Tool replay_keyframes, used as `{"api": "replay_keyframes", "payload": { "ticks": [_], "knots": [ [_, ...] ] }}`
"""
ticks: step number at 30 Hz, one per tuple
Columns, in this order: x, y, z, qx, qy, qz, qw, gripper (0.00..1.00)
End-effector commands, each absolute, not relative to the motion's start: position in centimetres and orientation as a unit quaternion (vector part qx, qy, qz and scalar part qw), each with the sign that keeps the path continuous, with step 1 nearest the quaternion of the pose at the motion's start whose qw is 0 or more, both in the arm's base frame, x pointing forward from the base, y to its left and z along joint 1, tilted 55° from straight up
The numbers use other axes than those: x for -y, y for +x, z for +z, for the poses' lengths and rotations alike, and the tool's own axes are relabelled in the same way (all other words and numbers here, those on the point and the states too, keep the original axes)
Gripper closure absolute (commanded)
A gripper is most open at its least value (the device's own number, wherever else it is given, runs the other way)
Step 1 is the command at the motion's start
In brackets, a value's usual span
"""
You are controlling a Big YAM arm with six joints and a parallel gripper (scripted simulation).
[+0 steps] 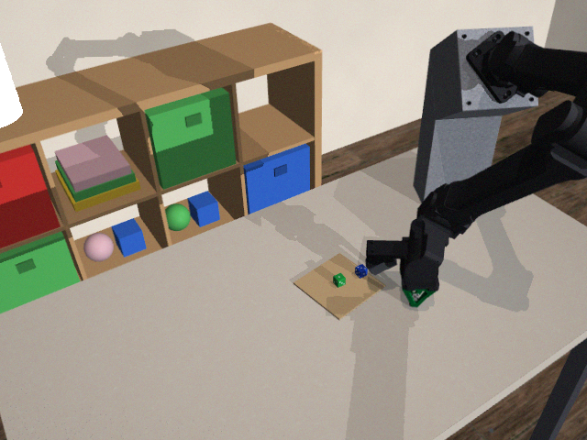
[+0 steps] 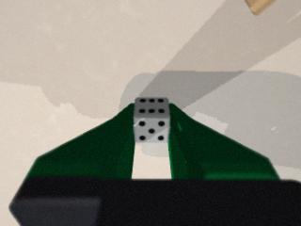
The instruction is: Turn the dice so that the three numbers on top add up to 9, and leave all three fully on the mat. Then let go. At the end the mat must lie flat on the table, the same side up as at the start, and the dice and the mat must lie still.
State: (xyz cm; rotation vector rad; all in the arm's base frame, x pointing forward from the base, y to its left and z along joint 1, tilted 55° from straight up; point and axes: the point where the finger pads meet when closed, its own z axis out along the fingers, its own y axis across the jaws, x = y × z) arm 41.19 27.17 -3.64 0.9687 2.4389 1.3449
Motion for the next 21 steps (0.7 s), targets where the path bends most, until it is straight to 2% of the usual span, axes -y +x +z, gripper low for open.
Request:
{"api": "replay_keyframes", "payload": {
  "ticks": [1,21],
  "knots": [
    [-25.7,40.0,-3.5,-0.825,0.335,0.446,0.094,0.85],
    [-19.4,36.0,1.9,-0.823,0.333,0.450,0.098,0.85]
  ]
}}
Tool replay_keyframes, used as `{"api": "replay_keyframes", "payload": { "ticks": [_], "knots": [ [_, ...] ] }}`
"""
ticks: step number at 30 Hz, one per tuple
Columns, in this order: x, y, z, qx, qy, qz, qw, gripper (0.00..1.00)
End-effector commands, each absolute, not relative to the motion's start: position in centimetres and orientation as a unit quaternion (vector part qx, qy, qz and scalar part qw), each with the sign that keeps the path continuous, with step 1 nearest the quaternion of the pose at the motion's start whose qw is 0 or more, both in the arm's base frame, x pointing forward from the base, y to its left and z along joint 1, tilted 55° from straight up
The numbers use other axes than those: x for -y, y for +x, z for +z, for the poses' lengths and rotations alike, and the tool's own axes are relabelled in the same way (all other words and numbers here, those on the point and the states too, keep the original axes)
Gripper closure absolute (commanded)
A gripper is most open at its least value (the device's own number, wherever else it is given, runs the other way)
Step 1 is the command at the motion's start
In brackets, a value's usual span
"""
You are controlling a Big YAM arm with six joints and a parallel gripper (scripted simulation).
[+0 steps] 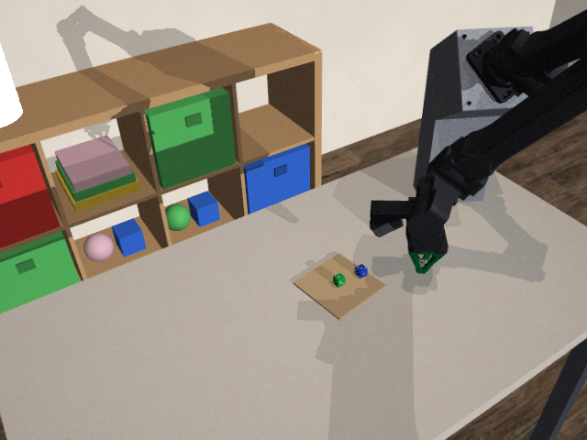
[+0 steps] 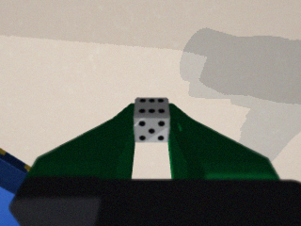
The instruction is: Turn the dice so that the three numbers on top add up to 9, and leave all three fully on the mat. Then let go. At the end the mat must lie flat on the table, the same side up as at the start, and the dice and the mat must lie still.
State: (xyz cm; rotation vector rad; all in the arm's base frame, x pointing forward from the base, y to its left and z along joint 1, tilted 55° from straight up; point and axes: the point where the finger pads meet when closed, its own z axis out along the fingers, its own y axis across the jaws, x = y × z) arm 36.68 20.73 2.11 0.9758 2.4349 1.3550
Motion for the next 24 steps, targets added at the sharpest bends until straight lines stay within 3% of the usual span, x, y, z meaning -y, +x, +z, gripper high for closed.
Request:
{"api": "replay_keyframes", "payload": {
  "ticks": [1,13,24],
  "knots": [
    [-19.5,36.2,2.1,-0.823,0.332,0.450,0.100,0.85],
    [-19.5,37.3,1.6,-0.826,0.328,0.447,0.100,0.85],
    [-13.3,45.0,-0.4,-0.870,0.195,0.421,0.167,0.85]
  ]
}}
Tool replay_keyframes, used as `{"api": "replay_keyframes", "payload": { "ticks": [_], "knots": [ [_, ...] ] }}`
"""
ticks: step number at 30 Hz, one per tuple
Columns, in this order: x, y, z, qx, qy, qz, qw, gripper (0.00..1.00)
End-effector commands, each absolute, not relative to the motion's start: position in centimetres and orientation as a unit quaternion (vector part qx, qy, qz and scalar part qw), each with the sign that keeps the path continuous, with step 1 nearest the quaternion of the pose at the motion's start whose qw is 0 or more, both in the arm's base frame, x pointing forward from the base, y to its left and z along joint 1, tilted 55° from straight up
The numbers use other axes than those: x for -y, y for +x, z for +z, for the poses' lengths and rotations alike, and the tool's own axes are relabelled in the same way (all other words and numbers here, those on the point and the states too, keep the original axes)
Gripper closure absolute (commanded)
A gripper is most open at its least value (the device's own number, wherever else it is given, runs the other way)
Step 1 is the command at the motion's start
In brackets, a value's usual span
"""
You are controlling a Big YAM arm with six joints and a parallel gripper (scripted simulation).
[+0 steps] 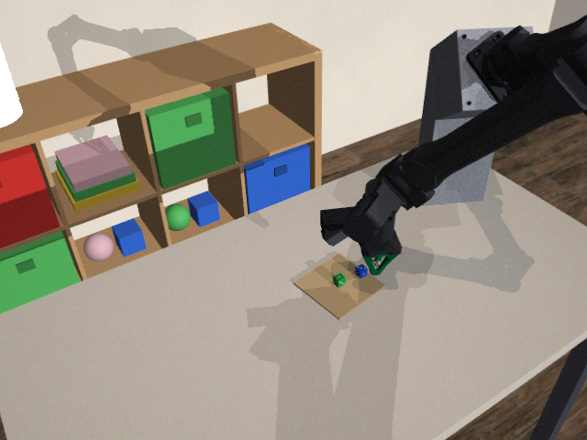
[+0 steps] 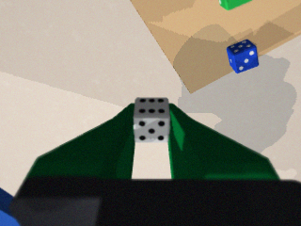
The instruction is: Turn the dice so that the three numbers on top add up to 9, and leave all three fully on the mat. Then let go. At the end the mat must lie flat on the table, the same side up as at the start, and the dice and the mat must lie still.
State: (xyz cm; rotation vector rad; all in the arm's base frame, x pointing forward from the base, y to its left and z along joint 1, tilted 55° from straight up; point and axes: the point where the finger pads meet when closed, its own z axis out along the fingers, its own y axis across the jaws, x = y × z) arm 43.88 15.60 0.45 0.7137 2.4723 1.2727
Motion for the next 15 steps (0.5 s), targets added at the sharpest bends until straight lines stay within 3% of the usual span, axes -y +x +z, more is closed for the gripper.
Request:
{"api": "replay_keyframes", "payload": {
  "ticks": [1,9,15],
  "knots": [
    [-12.0,46.2,-0.7,-0.874,0.172,0.417,0.178,0.85],
    [-6.2,50.3,-2.2,-0.882,0.085,0.404,0.226,0.85],
    [-7.7,50.2,-1.2,-0.882,0.057,0.407,0.232,0.85]
  ]
}}
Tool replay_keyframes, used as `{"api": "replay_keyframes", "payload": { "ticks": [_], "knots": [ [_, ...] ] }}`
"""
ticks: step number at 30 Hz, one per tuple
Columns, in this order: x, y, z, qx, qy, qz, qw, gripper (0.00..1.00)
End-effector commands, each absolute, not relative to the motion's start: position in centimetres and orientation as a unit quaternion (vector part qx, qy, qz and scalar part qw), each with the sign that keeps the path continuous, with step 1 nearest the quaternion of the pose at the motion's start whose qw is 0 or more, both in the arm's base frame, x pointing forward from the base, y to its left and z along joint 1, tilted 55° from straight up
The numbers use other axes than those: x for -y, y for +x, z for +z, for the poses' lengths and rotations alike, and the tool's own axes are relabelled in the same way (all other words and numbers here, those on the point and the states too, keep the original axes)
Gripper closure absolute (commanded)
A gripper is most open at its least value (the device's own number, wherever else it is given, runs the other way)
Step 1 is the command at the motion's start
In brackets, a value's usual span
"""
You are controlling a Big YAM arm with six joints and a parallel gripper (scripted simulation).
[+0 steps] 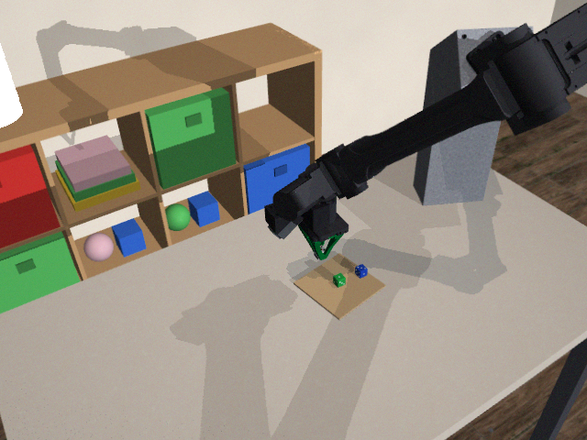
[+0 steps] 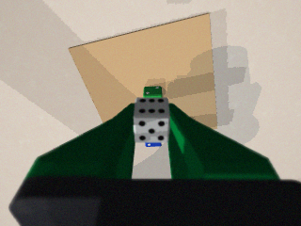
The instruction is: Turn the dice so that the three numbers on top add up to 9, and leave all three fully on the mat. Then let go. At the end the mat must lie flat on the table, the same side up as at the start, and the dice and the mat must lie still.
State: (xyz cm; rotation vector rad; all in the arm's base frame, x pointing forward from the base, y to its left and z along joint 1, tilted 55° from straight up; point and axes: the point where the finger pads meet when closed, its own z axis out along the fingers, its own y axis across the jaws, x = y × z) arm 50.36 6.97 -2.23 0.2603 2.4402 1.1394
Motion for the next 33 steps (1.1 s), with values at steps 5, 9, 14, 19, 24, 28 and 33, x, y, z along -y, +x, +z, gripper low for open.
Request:
{"api": "replay_keyframes", "payload": {
  "ticks": [5,9,14,19,24,28,33],
  "knots": [
    [-6.8,50.8,-0.9,-0.880,0.062,0.404,0.242,0.85],
    [-6.8,50.8,-0.9,-0.880,0.062,0.404,0.242,0.85],
    [-7.8,50.9,-2.4,-0.882,0.067,0.406,0.228,0.85],
    [-8.3,50.9,-2.9,-0.883,0.069,0.406,0.226,0.85],
    [-9.5,52.0,-3.8,-0.882,0.068,0.406,0.228,0.85],
    [-10.8,52.9,-4.9,-0.882,0.068,0.406,0.227,0.85],
    [-12.5,54.0,-6.3,-0.882,0.068,0.406,0.227,0.85]
  ]
}}
